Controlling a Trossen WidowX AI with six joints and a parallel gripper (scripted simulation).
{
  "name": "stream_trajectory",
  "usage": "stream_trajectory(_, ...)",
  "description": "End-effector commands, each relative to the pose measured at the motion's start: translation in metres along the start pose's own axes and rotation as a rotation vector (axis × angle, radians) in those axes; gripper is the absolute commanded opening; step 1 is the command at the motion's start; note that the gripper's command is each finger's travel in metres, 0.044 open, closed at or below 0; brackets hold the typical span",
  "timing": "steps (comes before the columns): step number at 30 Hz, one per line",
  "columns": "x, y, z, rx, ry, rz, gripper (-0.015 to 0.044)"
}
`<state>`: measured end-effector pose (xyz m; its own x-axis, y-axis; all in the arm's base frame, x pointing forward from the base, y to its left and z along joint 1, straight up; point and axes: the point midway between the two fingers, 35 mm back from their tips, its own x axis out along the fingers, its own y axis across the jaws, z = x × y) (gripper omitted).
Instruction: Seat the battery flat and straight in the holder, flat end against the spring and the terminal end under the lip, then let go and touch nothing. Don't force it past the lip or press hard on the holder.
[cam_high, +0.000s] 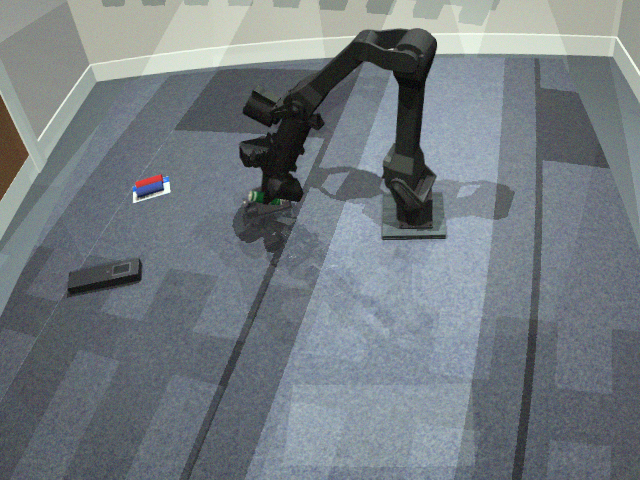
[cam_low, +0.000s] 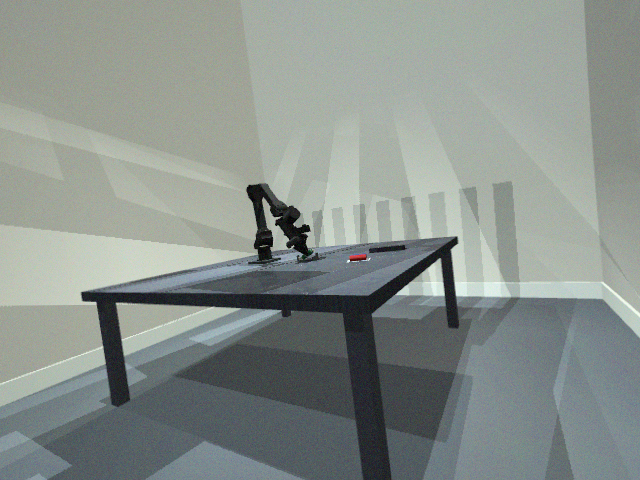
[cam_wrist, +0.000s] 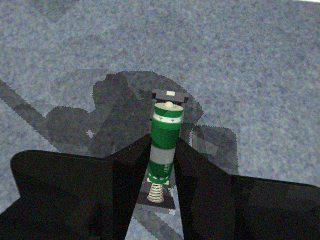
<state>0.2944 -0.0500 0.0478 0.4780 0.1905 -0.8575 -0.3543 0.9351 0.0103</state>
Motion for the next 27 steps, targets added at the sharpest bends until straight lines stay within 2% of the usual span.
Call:
stream_trajectory(1,-0.003,-0.0002,-0.0064,0.001,0.0,-0.001,0.0067)
stream_trajectory(11,-0.0053,-0.0002,-0.0107,0.001,0.006,0.0,0.0067)
stream_trajectory(27,-0.0002,-0.001,-0.0077,0.02,0.11,0.015,0.0067)
